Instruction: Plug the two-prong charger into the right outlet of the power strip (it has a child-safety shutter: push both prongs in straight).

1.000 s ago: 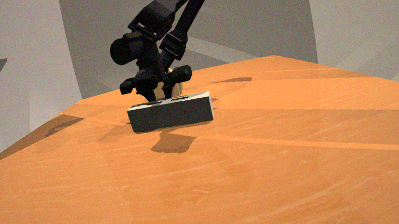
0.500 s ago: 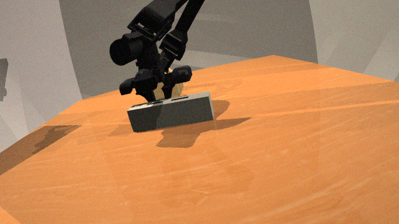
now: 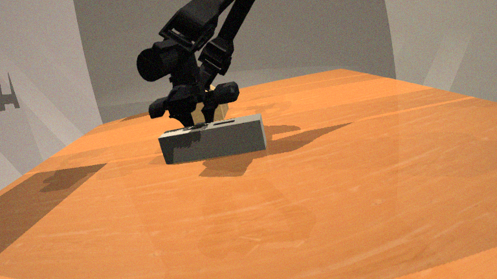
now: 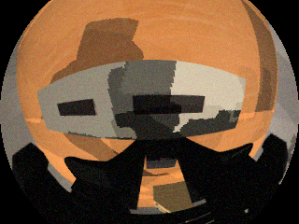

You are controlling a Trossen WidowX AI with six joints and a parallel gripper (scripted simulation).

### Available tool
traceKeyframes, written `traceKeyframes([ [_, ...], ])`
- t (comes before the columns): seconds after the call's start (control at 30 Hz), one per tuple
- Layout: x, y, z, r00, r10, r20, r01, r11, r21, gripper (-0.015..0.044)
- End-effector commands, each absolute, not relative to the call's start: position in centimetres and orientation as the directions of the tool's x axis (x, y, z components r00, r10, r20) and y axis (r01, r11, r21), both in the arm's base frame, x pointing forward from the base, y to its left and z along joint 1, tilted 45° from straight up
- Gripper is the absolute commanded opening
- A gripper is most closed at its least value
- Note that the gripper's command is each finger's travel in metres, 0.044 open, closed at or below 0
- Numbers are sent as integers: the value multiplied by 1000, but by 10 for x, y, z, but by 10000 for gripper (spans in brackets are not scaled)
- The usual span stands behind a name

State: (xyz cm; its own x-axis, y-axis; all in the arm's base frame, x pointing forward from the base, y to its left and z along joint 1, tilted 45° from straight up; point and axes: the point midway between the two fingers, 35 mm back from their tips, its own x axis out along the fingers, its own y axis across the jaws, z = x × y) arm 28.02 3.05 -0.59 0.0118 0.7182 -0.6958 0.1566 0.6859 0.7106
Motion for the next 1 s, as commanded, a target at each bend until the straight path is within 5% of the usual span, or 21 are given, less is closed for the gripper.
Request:
traceKeyframes([
  [0.0,286,29,-5,32,714,-700,141,690,710,0],
  [0.97,284,30,-5,31,714,-700,141,690,710,0],
])
